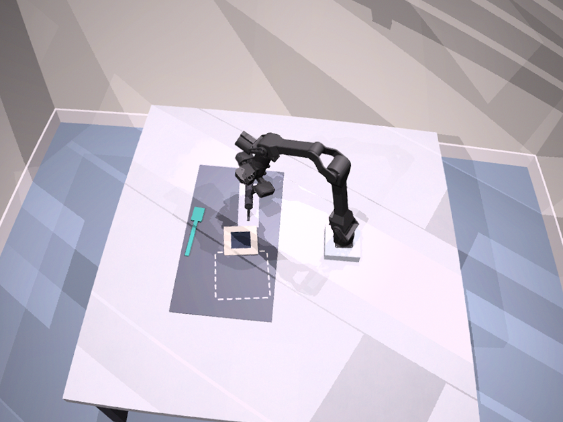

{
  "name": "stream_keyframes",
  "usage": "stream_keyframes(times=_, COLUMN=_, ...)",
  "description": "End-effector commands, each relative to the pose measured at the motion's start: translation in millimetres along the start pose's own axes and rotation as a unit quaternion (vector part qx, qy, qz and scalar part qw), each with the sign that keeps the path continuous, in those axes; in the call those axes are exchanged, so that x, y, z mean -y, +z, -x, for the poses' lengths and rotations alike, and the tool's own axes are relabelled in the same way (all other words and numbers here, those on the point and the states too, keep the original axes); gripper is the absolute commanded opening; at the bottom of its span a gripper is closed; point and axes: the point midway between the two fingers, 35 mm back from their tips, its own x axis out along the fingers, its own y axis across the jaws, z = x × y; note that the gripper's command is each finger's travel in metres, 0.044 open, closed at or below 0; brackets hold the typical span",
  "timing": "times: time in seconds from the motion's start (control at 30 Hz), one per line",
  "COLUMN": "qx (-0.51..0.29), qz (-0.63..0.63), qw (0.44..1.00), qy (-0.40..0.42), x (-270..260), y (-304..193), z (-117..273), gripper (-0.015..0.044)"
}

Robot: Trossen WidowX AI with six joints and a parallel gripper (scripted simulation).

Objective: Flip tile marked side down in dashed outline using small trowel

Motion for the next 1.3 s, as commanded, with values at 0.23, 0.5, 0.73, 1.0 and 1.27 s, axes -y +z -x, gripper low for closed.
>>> stream_keyframes(times=0.23, qx=0.047, qz=-0.173, qw=0.984, qy=-0.019, x=0.0, y=-4.9, z=-4.2, gripper=0.03)
stream_keyframes(times=0.5, qx=0.085, qz=-0.299, qw=0.95, qy=-0.023, x=-2.2, y=-8.2, z=-6.5, gripper=0.03)
stream_keyframes(times=0.73, qx=0.117, qz=-0.403, qw=0.907, qy=-0.021, x=-7.0, y=-11.3, z=-8.2, gripper=0.03)
stream_keyframes(times=1.0, qx=0.153, qz=-0.514, qw=0.844, qy=-0.006, x=-11.7, y=-15.2, z=-9.8, gripper=0.03)
stream_keyframes(times=1.27, qx=0.186, qz=-0.616, qw=0.765, qy=0.02, x=-18.8, y=-18.5, z=-11.9, gripper=0.03)
